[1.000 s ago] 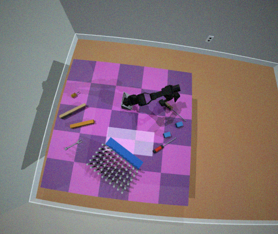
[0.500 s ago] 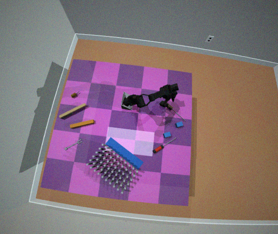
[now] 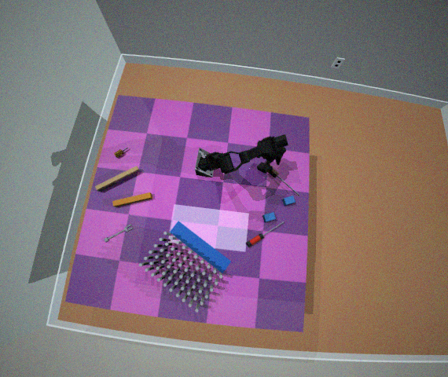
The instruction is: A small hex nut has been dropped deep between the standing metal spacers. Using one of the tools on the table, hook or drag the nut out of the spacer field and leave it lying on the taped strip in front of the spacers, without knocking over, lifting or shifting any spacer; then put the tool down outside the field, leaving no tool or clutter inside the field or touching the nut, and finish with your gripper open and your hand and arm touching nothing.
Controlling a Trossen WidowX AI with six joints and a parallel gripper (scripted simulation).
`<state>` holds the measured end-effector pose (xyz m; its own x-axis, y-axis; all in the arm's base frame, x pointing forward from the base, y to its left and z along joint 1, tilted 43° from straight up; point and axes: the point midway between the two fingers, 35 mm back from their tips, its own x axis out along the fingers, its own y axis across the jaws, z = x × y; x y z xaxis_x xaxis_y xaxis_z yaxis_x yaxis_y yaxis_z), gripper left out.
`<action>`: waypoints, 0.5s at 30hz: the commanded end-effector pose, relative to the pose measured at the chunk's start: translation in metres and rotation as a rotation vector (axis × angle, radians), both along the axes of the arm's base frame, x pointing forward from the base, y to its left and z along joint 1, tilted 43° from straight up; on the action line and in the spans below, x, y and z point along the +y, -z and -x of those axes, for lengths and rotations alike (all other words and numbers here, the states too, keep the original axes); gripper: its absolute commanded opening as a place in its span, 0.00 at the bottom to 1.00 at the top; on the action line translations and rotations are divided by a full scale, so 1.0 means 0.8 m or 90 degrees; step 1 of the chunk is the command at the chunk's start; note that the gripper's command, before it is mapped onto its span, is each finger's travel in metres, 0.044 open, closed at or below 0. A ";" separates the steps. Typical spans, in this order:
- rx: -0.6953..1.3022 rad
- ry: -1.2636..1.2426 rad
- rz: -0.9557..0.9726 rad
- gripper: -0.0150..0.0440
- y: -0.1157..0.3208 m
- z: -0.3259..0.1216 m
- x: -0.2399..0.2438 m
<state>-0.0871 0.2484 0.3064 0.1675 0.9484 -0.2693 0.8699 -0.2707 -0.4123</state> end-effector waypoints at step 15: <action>-0.004 -0.001 0.004 0.73 0.025 0.007 0.026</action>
